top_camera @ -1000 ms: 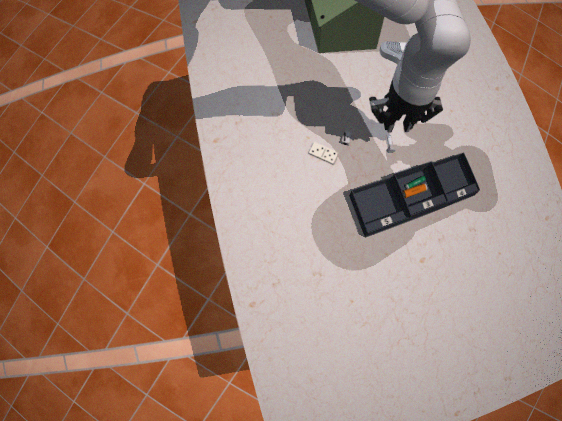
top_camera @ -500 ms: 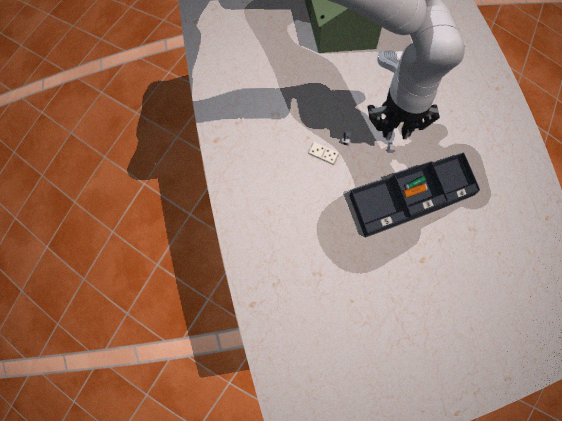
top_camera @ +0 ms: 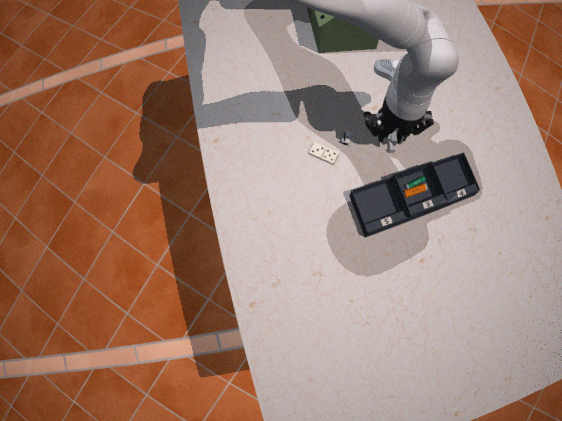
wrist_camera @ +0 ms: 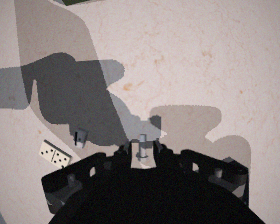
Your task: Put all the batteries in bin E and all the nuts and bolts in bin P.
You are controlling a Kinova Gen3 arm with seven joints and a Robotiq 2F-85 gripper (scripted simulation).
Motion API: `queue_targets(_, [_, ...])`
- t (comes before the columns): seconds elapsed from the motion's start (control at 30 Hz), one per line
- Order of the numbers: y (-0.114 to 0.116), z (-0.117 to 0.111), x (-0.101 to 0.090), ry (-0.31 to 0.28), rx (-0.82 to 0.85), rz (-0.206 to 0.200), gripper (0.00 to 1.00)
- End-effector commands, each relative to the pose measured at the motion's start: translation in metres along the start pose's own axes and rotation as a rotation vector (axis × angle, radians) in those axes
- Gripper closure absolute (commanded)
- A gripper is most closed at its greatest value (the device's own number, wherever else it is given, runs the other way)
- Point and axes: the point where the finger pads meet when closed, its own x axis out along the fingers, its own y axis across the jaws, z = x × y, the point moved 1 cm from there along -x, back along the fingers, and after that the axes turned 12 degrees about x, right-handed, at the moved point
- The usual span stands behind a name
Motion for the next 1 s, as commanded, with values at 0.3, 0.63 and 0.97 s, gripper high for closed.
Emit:
queue_targets(0.3, [0.001,0.001,0.000,0.000,-0.001,0.000,0.70])
queue_targets(0.63, [0.001,0.002,0.012,0.000,-0.001,0.000,0.70])
queue_targets(0.97, [0.002,0.002,0.012,0.000,-0.001,0.000,0.70])
